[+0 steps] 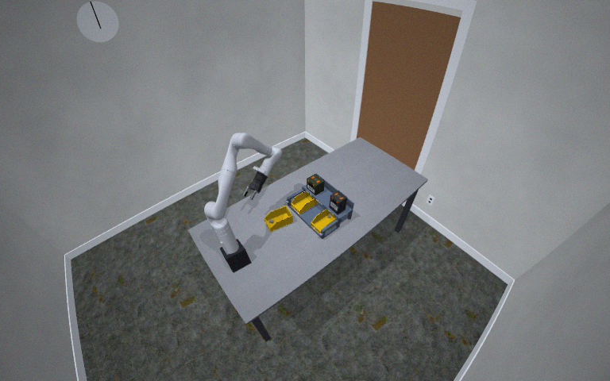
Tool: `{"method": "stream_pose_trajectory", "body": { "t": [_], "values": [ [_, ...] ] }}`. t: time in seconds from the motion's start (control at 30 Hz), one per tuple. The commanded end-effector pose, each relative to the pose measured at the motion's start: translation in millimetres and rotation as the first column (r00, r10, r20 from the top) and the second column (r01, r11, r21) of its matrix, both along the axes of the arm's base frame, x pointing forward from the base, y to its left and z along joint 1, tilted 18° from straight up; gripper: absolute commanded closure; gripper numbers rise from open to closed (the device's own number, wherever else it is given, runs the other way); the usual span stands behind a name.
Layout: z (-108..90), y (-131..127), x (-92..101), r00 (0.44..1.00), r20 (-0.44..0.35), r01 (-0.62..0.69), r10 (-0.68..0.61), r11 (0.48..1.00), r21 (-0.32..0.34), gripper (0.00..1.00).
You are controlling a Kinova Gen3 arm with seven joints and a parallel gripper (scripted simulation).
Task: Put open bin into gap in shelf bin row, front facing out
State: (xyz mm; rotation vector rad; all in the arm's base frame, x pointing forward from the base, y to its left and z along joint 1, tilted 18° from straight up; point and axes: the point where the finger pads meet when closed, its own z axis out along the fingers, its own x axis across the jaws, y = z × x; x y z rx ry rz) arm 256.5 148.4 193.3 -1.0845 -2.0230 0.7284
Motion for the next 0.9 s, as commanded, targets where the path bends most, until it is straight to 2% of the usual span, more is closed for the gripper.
{"method": "stream_pose_trajectory", "body": {
  "t": [0.0,0.87],
  "values": [
    [0.1,-1.2,0.8,1.0,0.011,0.012,-0.012,1.0,0.005,0.0],
    [-24.7,1.0,12.4,0.979,0.139,0.139,-0.148,0.987,0.075,0.0]
  ]
}}
